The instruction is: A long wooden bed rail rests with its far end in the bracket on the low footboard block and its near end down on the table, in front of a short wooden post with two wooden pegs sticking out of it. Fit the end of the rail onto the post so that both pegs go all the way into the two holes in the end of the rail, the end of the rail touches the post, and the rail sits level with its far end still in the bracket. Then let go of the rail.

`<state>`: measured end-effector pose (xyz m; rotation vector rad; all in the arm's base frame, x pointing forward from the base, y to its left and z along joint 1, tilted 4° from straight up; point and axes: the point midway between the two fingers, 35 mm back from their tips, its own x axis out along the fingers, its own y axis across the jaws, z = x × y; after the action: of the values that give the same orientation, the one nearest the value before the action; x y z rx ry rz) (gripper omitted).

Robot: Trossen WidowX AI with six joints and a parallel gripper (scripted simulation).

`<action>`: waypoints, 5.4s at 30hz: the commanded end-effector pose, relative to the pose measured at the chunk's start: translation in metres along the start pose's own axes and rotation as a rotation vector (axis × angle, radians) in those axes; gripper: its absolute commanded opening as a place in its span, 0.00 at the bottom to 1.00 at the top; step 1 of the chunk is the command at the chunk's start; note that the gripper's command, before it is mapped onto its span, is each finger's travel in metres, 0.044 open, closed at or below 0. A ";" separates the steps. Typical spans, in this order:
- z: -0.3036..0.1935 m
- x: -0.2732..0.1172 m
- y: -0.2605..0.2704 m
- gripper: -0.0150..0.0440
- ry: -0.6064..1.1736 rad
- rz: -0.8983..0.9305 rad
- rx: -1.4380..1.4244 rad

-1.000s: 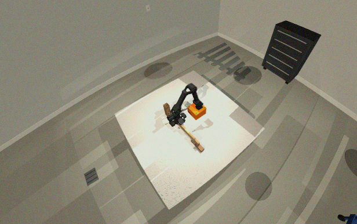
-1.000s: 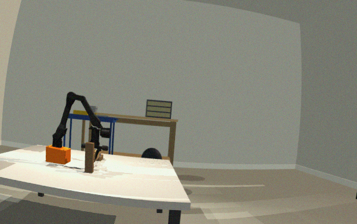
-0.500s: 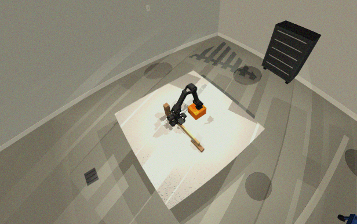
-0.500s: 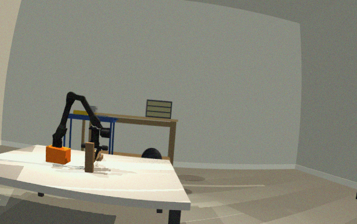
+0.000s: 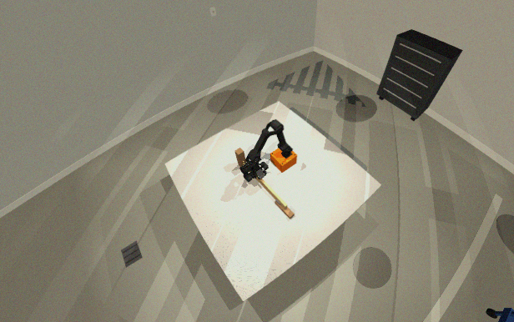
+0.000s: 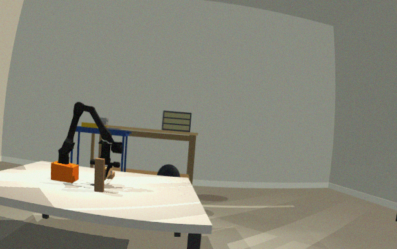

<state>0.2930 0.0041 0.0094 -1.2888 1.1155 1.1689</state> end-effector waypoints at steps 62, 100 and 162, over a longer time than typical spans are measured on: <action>-0.020 -0.001 -0.004 0.25 0.002 -0.002 -0.003; -0.032 -0.002 -0.004 0.25 0.003 -0.002 -0.003; -0.051 -0.003 -0.004 0.25 0.005 -0.002 -0.003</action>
<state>0.2959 -0.0439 0.0102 -1.2879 1.1220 1.1720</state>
